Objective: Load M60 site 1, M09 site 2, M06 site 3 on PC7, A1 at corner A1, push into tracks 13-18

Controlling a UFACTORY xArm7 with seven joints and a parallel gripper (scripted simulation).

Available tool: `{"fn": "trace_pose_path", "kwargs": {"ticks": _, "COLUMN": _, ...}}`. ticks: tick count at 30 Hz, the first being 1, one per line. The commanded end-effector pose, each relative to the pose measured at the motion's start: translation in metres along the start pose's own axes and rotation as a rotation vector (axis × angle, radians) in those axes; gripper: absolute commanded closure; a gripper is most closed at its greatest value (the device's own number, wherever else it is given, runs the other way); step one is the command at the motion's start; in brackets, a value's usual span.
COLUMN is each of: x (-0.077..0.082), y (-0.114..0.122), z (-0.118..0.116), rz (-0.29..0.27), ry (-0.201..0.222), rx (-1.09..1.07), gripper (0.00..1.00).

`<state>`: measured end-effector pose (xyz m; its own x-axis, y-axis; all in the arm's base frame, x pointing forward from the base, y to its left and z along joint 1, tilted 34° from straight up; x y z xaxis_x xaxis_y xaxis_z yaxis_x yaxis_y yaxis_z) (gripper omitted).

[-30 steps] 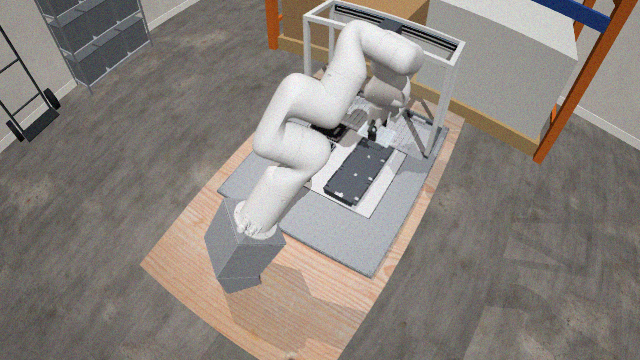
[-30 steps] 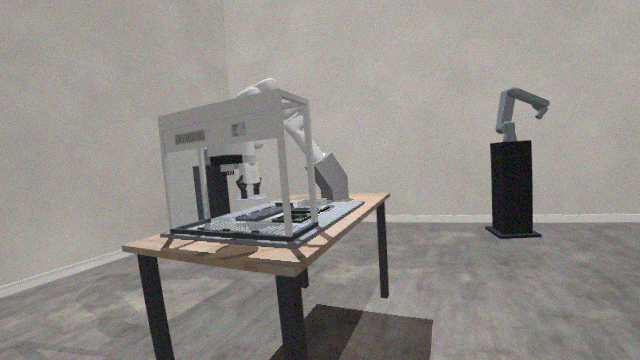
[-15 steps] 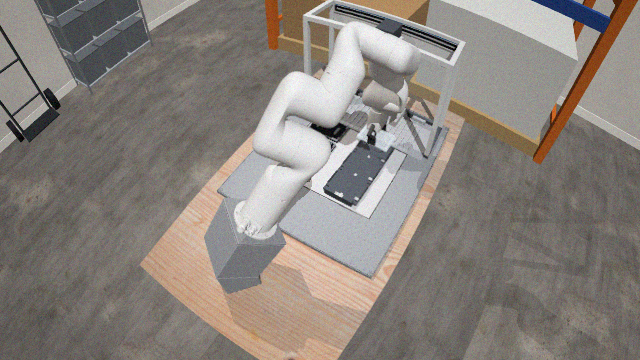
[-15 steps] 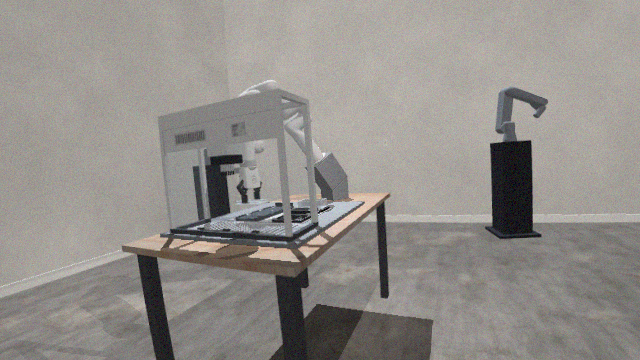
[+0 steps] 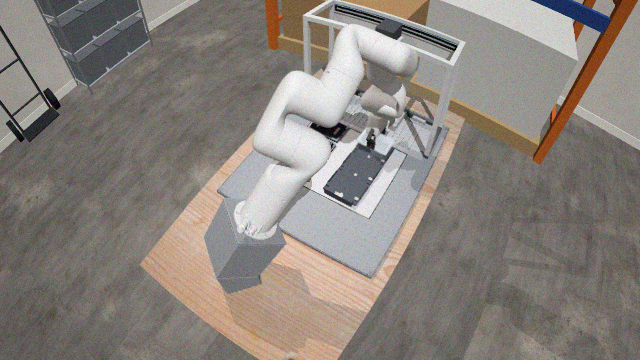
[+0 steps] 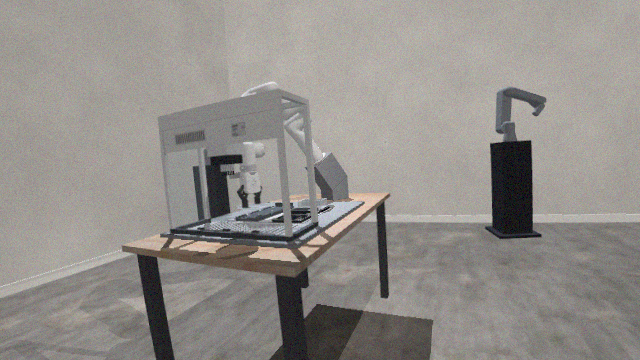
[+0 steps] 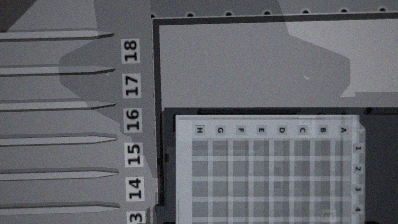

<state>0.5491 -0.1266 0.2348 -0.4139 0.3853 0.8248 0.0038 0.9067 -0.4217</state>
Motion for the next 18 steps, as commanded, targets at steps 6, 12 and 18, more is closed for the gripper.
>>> {"fn": "trace_pose_path", "kwargs": {"ticks": 6, "x": -0.013, "y": 0.000, "z": -0.002, "rz": -0.001, "ry": -0.004, "rx": 0.000, "gripper": 1.00}}
{"fn": "trace_pose_path", "kwargs": {"ticks": 12, "x": -0.023, "y": 0.000, "z": -0.002, "rz": -0.001, "ry": -0.004, "rx": 0.000, "gripper": 1.00}}
{"fn": "trace_pose_path", "kwargs": {"ticks": 18, "x": -0.025, "y": 0.000, "z": -0.002, "rz": -0.001, "ry": -0.004, "rx": 0.000, "gripper": 1.00}}
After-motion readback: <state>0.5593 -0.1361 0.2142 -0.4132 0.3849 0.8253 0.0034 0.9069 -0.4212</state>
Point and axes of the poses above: the point where the finger pads meet when closed, its own x axis back along the fingers, its own z axis across the jaws, y = z × x, the point moved 10 cm from there along x, back along the fingers, and after that the axes turned 14 degrees about x, right-handed, at the moved point
